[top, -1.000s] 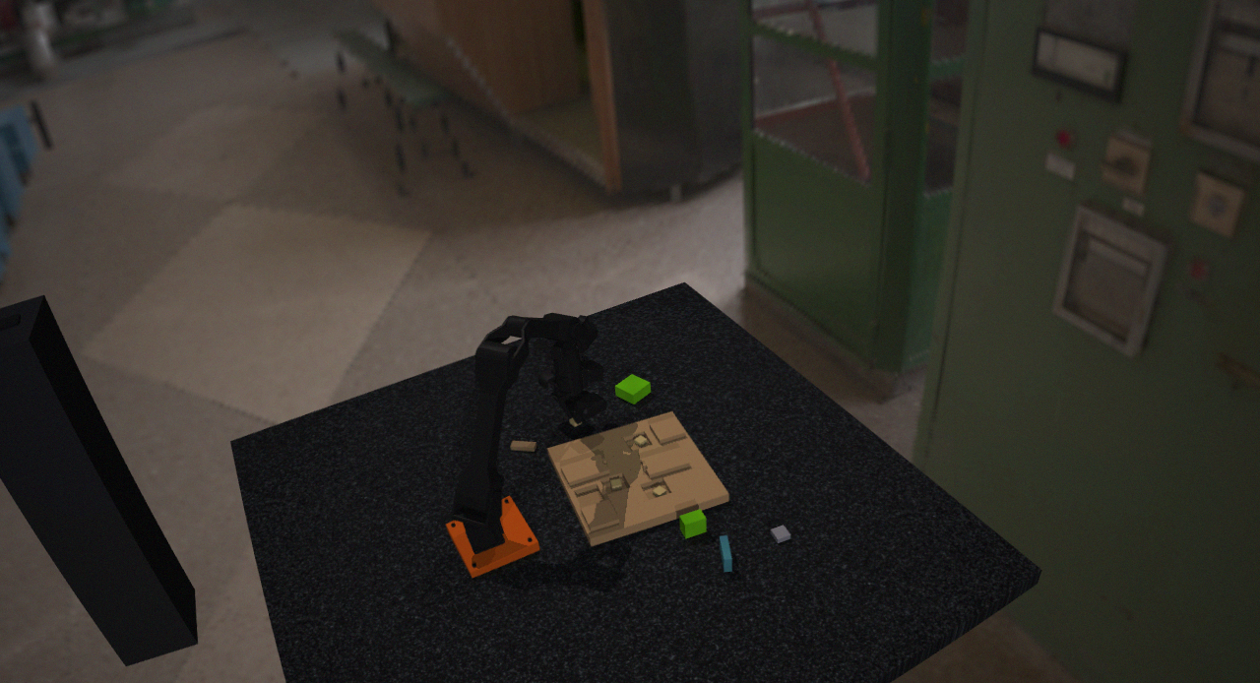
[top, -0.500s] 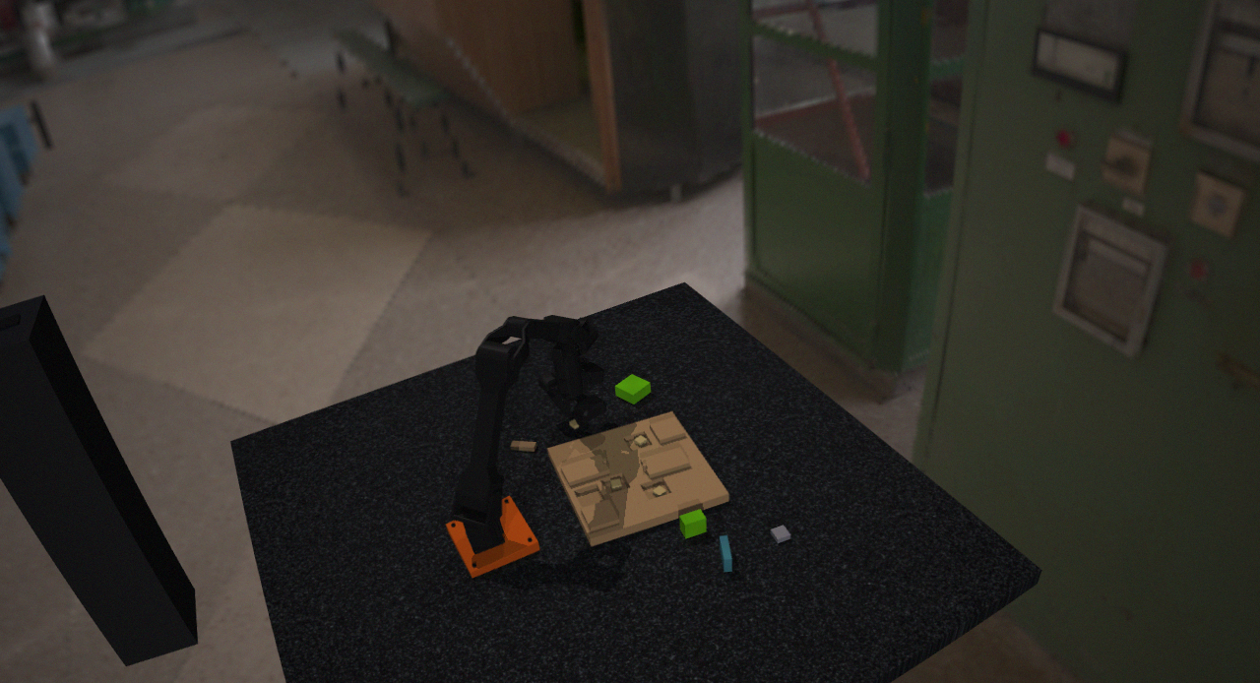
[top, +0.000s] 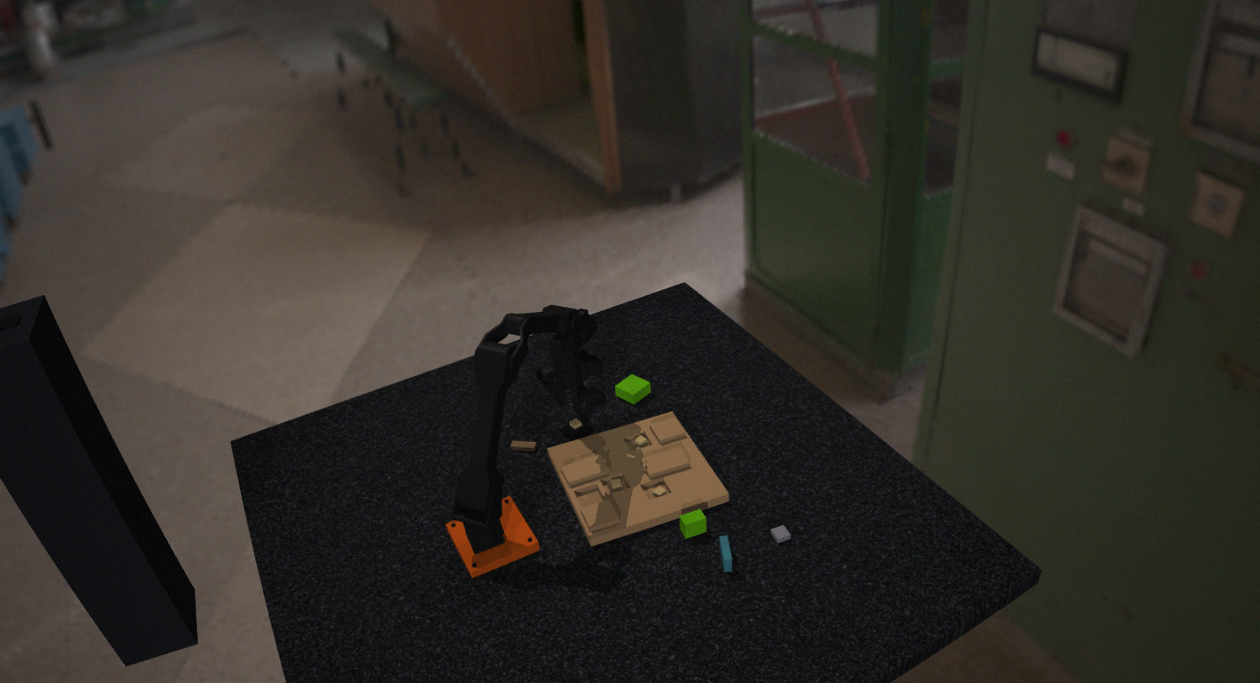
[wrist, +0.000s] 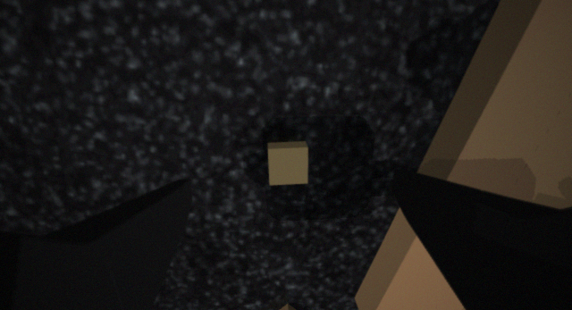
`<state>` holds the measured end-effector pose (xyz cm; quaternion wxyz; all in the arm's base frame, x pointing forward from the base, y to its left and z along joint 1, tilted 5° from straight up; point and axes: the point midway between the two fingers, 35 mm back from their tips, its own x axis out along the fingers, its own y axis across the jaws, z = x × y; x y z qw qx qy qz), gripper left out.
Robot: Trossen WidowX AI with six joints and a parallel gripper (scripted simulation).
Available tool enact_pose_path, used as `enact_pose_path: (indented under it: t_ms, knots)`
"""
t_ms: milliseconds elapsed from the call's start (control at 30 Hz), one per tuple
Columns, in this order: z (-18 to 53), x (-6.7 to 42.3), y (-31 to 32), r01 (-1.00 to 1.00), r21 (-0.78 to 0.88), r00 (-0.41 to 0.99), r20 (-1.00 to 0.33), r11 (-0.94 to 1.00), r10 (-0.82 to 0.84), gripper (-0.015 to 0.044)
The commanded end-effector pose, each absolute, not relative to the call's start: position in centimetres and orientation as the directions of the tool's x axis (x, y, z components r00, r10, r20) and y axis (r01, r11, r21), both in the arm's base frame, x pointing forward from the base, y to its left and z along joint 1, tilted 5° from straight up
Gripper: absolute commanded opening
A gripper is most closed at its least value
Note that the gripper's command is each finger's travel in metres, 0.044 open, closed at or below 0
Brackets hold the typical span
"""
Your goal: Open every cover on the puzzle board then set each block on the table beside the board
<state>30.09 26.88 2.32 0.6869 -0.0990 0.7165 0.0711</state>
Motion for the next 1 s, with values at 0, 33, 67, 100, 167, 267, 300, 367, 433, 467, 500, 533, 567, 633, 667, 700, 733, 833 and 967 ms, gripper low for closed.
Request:
enact_pose_path:
  t_ms: [0, 33, 67, 100, 167, 267, 300, 367, 433, 467, 500, 533, 567, 633, 667, 700, 733, 833, 967]
  knots:
    - [4.2, 30.3, 27.1, -0.236, -0.024, -0.026, -0.999, 0.971, -0.031, 0.0440]
    - [4.5, 30.3, 27.2, -0.236, -0.024, -0.026, -0.999, 0.971, -0.031, 0.0440]
    - [4.9, 30.3, 27.2, -0.236, -0.024, -0.026, -0.999, 0.971, -0.031, 0.0440]
    - [5.2, 30.3, 27.2, -0.236, -0.024, -0.026, -0.999, 0.972, -0.031, 0.0440]
    - [5.8, 30.3, 27.1, -0.235, -0.024, -0.027, -0.999, 0.972, -0.031, 0.0440]
    - [6.8, 30.3, 27.1, -0.235, -0.024, -0.028, -0.999, 0.972, -0.031, 0.0440]
    - [7.1, 30.2, 27.1, -0.234, -0.024, -0.028, -0.999, 0.972, -0.031, 0.0440]
    - [7.5, 30.2, 27.1, -0.234, -0.024, -0.028, -0.999, 0.972, -0.031, 0.0440]
    - [7.6, 30.2, 27.1, -0.234, -0.024, -0.028, -0.999, 0.972, -0.031, 0.0440]
    - [7.6, 30.2, 27.1, -0.234, -0.024, -0.028, -0.999, 0.972, -0.031, 0.0440]
    - [7.6, 30.2, 27.0, -0.243, -0.023, -0.028, -0.999, 0.970, -0.031, 0.0414]
    - [7.6, 30.3, 26.7, -0.270, -0.022, -0.028, -0.999, 0.963, -0.031, 0.0387]
    - [7.7, 30.5, 26.3, -0.315, -0.021, -0.028, -0.999, 0.949, -0.031, 0.0361]
    - [7.8, 30.9, 25.2, -0.421, -0.018, -0.027, -0.999, 0.907, -0.032, 0.0309]
    - [7.8, 31.1, 24.6, -0.472, -0.016, -0.026, -0.999, 0.881, -0.032, 0.0282]
    - [7.9, 31.3, 24.1, -0.522, -0.014, -0.026, -0.999, 0.853, -0.032, 0.0256]
    - [7.9, 31.4, 23.5, -0.570, -0.012, -0.026, -0.999, 0.822, -0.033, 0.0230]
    - [8.1, 31.9, 21.5, -0.681, -0.008, -0.025, -0.999, 0.732, -0.034, 0.0151]
    - [8.3, 32.3, 18.9, -0.735, -0.007, -0.024, -0.999, 0.678, -0.036, 0.0046]
